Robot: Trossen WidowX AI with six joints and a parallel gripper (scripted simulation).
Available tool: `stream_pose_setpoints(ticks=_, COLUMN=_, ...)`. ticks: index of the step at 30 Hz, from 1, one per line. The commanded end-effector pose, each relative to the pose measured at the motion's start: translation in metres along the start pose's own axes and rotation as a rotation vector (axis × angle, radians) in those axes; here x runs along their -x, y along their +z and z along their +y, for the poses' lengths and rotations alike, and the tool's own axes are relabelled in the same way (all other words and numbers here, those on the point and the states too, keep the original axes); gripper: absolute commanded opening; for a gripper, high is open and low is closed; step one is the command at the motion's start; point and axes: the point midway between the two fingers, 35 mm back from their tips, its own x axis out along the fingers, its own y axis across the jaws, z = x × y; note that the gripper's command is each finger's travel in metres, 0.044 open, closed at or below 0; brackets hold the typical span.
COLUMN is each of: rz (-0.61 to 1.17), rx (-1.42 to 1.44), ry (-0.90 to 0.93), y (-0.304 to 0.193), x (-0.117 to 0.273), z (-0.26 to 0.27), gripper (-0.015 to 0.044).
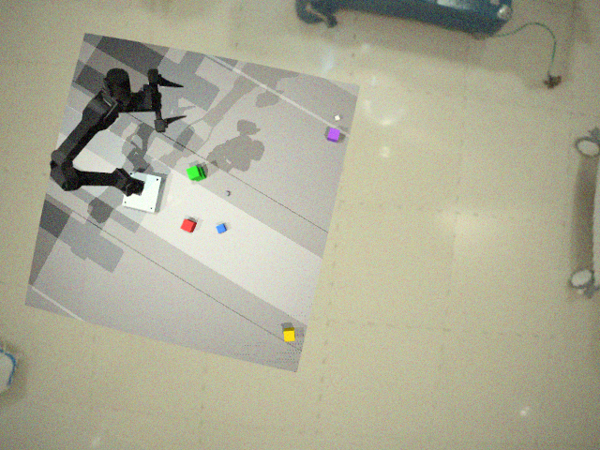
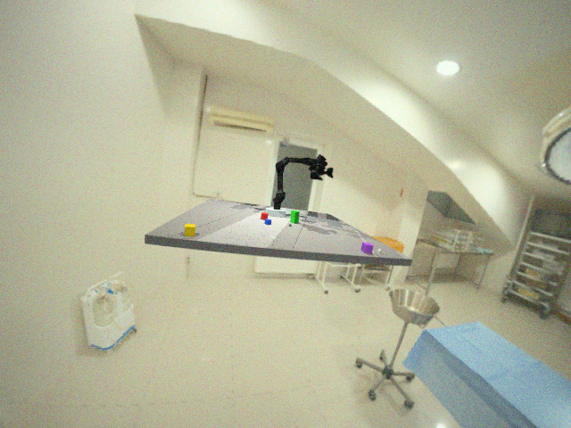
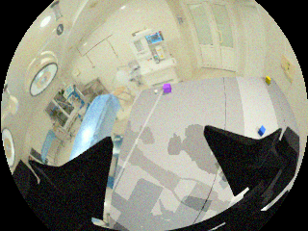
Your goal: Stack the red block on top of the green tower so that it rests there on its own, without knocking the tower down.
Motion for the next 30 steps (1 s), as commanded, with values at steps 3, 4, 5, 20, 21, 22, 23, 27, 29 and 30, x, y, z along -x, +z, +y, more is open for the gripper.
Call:
stream_pose_setpoints(ticks=3, rz=0.06, rx=0.042, ry=-0.122, y=0.0, x=-0.027, z=-0.046, gripper=0.044)
stream_pose_setpoints(ticks=4, rz=0.069, rx=0.051, ry=-0.145, y=0.001, x=-0.031, z=-0.055, gripper=0.044)
stream_pose_setpoints(ticks=5, rz=0.078, rx=0.061, ry=-0.168, y=0.002, x=-0.034, z=-0.065, gripper=0.044)
stream_pose_setpoints(ticks=20, rz=0.304, rx=0.163, ry=-0.456, y=-0.002, x=-0.058, z=-0.207, gripper=0.044)
stream_pose_setpoints(ticks=21, rz=0.324, rx=0.167, ry=-0.47, y=-0.003, x=-0.058, z=-0.216, gripper=0.044)
stream_pose_setpoints(ticks=22, rz=0.344, rx=0.17, ry=-0.484, y=-0.005, x=-0.057, z=-0.225, gripper=0.044)
stream_pose_setpoints(ticks=23, rz=0.362, rx=0.169, ry=-0.497, y=-0.006, x=-0.057, z=-0.234, gripper=0.044)
stream_pose_setpoints(ticks=27, rz=0.436, rx=0.16, ry=-0.544, y=-0.011, x=-0.054, z=-0.27, gripper=0.044)
stream_pose_setpoints(ticks=29, rz=0.473, rx=0.152, ry=-0.564, y=-0.014, x=-0.051, z=-0.287, gripper=0.044)
stream_pose_setpoints(ticks=30, rz=0.492, rx=0.147, ry=-0.574, y=-0.016, x=-0.049, z=-0.295, gripper=0.044)
